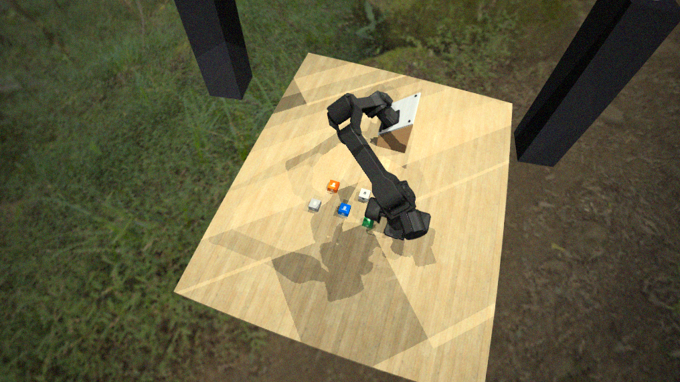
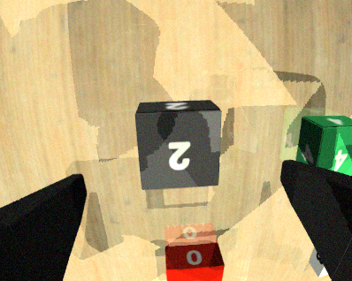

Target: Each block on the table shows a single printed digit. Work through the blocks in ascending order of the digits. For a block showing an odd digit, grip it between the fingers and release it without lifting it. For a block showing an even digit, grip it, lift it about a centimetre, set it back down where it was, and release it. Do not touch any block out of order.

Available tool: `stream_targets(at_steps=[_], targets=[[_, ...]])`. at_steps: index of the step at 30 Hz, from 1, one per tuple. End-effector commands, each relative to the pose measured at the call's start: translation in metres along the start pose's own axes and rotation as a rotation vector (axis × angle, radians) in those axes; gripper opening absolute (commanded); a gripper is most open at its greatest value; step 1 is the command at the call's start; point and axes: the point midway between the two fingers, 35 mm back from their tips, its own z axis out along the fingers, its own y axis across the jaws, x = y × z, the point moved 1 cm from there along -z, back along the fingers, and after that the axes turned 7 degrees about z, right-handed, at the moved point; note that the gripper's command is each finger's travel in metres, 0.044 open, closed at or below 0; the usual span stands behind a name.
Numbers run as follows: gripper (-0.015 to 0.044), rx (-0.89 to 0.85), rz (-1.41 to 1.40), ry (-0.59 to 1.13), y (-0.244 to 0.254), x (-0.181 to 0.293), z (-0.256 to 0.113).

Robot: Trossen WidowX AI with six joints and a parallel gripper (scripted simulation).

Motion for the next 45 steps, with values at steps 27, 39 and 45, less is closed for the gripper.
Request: stream_targets(at_steps=[27, 39, 45], targets=[[0.0120, -0.028, 0.007, -0.018, -0.029, -0.015, -0.112], [0.0120, -0.009, 0.008, -0.020, -0.249, -0.028, -0.108], [0.0120, -0.005, 0.009, -0.020, -0.259, -0.026, -0.107]])
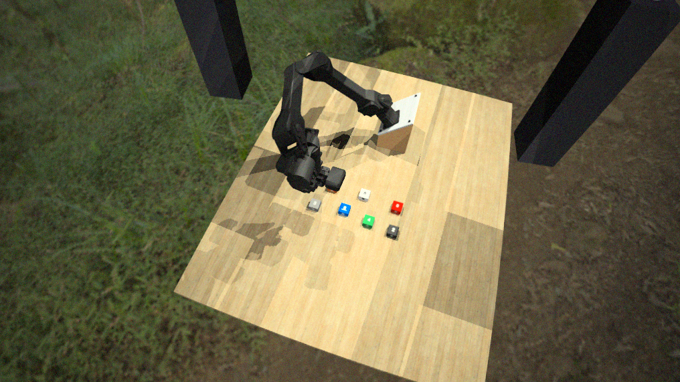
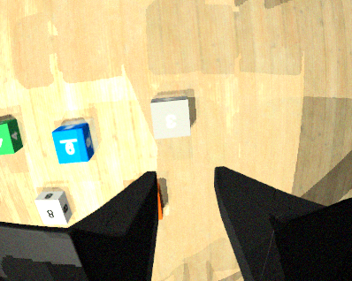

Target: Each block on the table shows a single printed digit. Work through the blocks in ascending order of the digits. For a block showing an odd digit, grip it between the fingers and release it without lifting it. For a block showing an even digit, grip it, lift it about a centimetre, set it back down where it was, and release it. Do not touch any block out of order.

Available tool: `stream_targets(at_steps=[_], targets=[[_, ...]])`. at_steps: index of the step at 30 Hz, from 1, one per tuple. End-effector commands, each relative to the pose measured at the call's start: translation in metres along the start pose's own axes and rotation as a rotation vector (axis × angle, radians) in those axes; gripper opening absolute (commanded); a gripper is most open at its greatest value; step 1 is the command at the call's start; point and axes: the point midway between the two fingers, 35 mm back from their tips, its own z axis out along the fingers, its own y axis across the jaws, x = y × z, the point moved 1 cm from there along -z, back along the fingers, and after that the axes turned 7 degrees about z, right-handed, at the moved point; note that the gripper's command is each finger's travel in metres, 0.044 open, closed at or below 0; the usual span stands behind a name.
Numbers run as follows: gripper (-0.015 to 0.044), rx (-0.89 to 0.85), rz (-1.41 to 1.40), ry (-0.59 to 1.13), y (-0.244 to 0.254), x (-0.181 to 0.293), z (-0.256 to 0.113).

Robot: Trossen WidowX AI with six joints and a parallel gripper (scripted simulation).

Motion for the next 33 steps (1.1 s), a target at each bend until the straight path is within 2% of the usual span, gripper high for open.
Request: stream_targets(at_steps=[1, 3, 5, 10, 14, 33], targets=[[0.0120, 0.006, -0.040, 0.006, 0.001, 0.005, 0.001], [0.0120, 0.006, -0.040, 0.006, 0.001, 0.005, 0.001], [0.0172, 0.005, -0.040, 0.006, 0.001, 0.003, 0.011], [0.0304, 0.009, -0.039, 0.004, 0.000, 0.005, 0.078], [0.0400, 0.010, -0.039, 0.004, -0.001, 0.005, 0.081], [0.0400, 0.010, -0.040, 0.005, -0.001, 0.005, 0.107]])
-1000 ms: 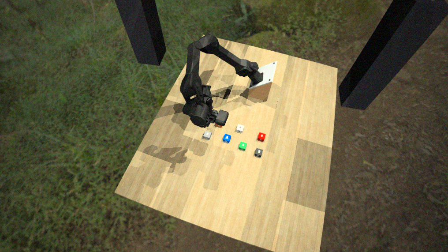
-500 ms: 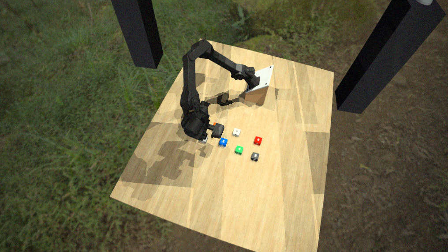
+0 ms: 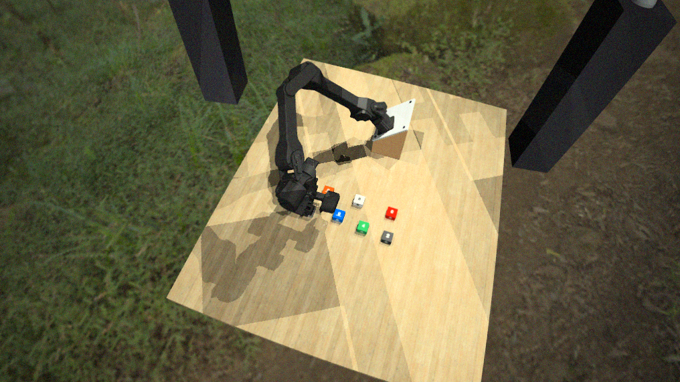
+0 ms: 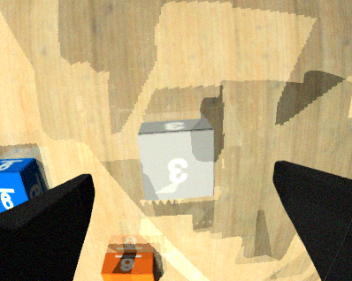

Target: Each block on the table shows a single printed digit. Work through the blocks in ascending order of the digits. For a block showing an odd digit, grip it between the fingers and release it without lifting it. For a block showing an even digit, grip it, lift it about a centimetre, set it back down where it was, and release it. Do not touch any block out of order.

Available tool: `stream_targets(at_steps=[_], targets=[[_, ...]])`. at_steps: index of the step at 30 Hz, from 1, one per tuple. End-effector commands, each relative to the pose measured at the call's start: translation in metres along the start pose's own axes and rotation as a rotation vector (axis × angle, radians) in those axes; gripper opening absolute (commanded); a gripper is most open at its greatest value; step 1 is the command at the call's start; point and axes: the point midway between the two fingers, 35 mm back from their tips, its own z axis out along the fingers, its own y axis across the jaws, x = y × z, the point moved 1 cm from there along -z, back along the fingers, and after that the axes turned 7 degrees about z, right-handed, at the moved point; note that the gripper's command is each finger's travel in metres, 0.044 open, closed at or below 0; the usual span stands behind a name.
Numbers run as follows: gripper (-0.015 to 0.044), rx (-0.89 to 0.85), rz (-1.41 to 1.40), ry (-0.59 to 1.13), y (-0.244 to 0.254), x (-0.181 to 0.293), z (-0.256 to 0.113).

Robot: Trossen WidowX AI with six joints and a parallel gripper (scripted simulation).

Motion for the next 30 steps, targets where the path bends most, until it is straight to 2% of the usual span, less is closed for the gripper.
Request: stream_targets(at_steps=[1, 8, 19, 30], targets=[[0.0400, -0.002, -0.012, 0.003, 0.0019, 0.0016, 0.0067], [0.0400, -0.001, -0.011, 0.002, 0.0018, 0.0019, 0.0148], [0.0120, -0.001, -0.011, 0.002, 0.0018, 0.0019, 0.0148], [0.0120, -0.001, -0.011, 0.002, 0.0018, 0.0019, 0.0148]])
